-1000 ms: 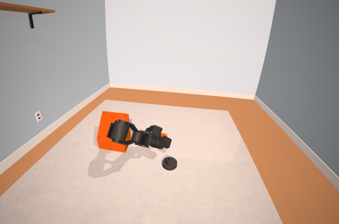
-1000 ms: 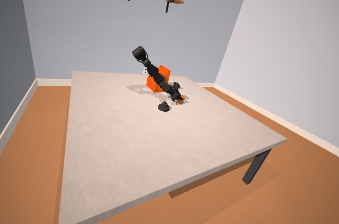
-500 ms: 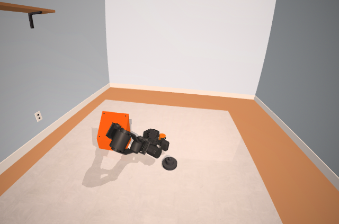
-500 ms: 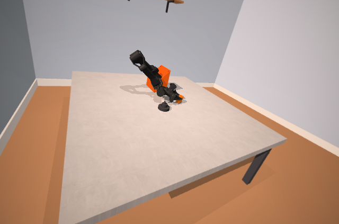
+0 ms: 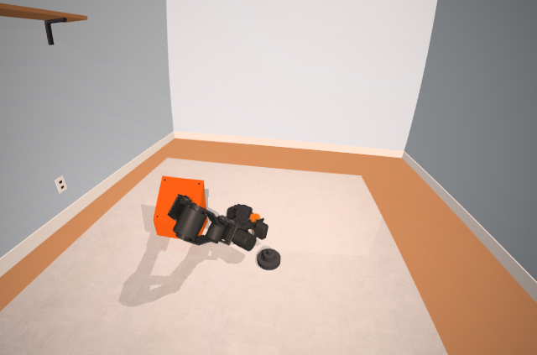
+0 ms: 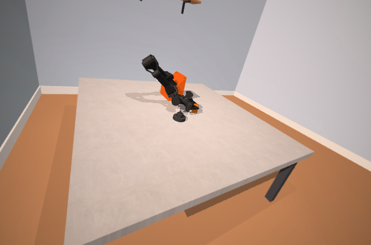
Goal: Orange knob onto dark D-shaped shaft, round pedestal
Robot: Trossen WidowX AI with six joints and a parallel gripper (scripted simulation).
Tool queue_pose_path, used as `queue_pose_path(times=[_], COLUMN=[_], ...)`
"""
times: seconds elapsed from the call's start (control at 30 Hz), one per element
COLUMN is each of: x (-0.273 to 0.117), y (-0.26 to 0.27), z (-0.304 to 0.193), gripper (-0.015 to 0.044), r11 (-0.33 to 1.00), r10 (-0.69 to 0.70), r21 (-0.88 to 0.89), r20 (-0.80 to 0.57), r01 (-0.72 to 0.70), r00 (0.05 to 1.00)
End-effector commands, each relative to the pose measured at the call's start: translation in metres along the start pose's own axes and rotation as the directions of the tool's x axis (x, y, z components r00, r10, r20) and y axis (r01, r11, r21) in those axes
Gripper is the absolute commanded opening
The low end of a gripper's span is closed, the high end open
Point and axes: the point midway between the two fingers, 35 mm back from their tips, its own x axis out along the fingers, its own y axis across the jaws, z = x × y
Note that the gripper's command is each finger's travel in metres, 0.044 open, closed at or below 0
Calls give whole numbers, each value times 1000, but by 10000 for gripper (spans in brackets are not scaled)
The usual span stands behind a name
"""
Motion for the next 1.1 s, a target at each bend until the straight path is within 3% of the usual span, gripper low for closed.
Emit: queue_pose_path(times=[0.0, 0.4, 0.63, 0.87, 1.07], x=[0, 0, 0, -1, -12], y=[0, 0, 0, -1, -4], z=[0, 0, 0, 6, 57], gripper=[260, 260, 440, 440, 440], r11=[1000, 1000, 1000, 1000, 1000], r10=[0, 0, 0, 1, 2], r21=[0, 0, 0, -1, -3], r20=[1, 1, 1, -1, -4], r01=[0, 0, 0, -1, -2], r00=[1000, 1000, 1000, 1000, 1000])
